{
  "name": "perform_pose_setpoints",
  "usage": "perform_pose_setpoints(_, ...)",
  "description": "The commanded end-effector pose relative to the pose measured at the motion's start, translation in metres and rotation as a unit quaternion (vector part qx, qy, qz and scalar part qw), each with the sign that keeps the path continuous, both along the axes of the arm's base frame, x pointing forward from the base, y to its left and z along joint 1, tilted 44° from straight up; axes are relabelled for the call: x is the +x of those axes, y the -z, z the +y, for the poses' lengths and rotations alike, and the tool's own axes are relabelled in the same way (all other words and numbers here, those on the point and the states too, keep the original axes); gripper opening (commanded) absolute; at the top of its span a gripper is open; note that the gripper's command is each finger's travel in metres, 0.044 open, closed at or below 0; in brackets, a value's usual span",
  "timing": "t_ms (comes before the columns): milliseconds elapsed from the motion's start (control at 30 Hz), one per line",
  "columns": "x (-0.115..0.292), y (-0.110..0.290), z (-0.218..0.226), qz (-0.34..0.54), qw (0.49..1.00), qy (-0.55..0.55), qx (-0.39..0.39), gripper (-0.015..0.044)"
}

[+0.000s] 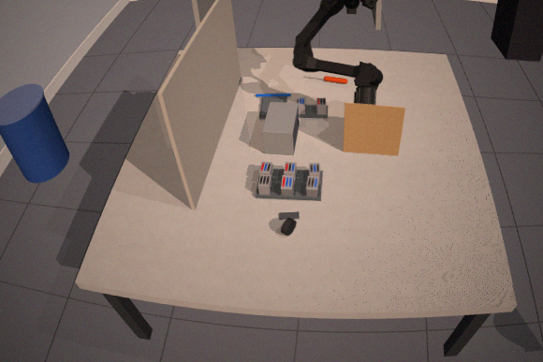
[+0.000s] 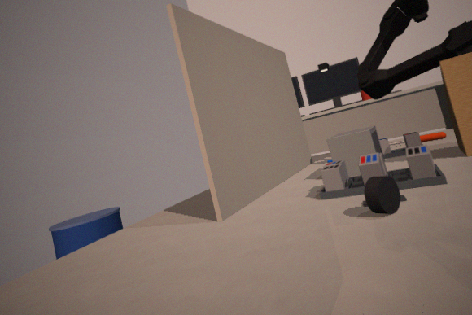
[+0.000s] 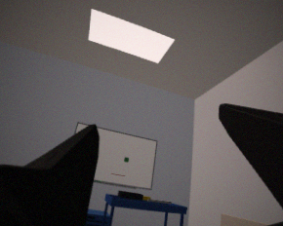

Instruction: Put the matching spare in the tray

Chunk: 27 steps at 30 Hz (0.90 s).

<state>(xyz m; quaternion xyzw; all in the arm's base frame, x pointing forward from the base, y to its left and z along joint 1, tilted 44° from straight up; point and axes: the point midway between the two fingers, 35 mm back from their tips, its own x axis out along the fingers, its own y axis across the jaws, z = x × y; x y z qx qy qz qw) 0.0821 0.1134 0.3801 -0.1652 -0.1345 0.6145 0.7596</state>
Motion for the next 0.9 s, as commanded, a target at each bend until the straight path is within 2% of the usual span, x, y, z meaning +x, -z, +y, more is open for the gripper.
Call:
perform_pose_setpoints(0, 0.000, 0.000, 0.000, 0.000, 1.000, 0.000, 0.000, 0.0426)
perform_pose_setpoints(233, -0.002, -0.001, 0.001, -0.005, 1.000, 0.011, -0.005, 0.0440)
perform_pose_setpoints(567, -0.015, -0.003, 0.038, -0.042, 0.976, 0.185, -0.109, 0.0440)
perform_pose_setpoints(867, 0.022, 0.023, 0.086, -0.021, 0.911, 0.347, -0.221, 0.0440)
